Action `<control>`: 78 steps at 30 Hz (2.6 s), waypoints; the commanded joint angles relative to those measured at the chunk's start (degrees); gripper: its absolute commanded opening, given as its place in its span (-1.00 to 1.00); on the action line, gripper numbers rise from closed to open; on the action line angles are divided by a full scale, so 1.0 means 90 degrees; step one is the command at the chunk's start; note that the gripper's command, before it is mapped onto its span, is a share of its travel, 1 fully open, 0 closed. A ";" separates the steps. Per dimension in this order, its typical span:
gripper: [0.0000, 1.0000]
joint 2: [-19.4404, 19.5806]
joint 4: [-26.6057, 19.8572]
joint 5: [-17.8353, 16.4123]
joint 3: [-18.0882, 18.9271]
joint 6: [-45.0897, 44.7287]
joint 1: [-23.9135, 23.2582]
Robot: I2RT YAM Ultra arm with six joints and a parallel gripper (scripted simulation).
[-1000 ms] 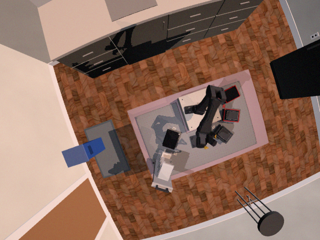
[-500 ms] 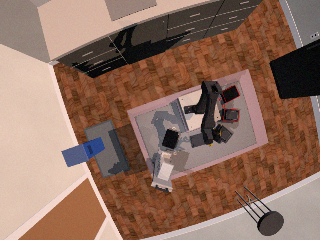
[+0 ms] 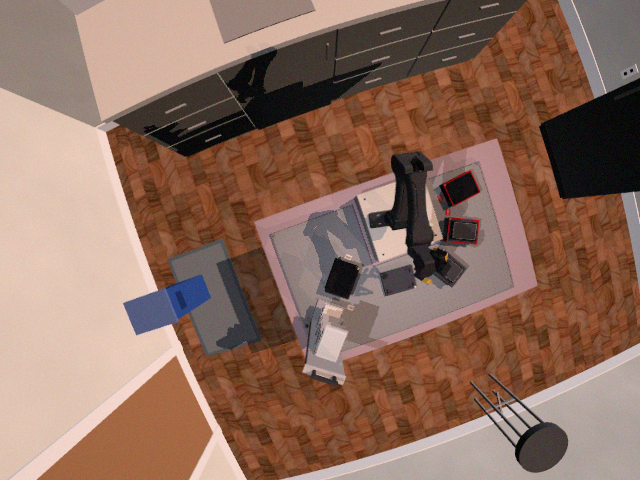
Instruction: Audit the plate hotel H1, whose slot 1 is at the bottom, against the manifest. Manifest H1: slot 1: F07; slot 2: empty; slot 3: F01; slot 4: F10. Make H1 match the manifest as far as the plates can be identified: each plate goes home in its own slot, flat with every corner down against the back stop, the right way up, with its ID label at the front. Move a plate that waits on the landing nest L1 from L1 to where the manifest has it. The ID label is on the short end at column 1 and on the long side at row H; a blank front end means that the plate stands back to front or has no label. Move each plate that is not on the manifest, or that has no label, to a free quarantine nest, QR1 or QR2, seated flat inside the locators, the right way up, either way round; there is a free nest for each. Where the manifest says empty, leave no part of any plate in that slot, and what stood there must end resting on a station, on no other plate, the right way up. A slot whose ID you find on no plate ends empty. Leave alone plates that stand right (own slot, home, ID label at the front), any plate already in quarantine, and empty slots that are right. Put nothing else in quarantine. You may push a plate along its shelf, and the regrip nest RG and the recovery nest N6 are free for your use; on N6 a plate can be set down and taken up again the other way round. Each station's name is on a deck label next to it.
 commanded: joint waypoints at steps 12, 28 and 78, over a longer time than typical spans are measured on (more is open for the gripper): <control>1.00 -0.1276 -0.0631 0.1259 -0.0229 0.1129 0.1398; 1.00 -0.2210 -0.1058 0.3345 -0.0344 0.2448 0.3830; 1.00 -0.2729 -0.0269 0.3378 -0.1648 0.2468 0.3868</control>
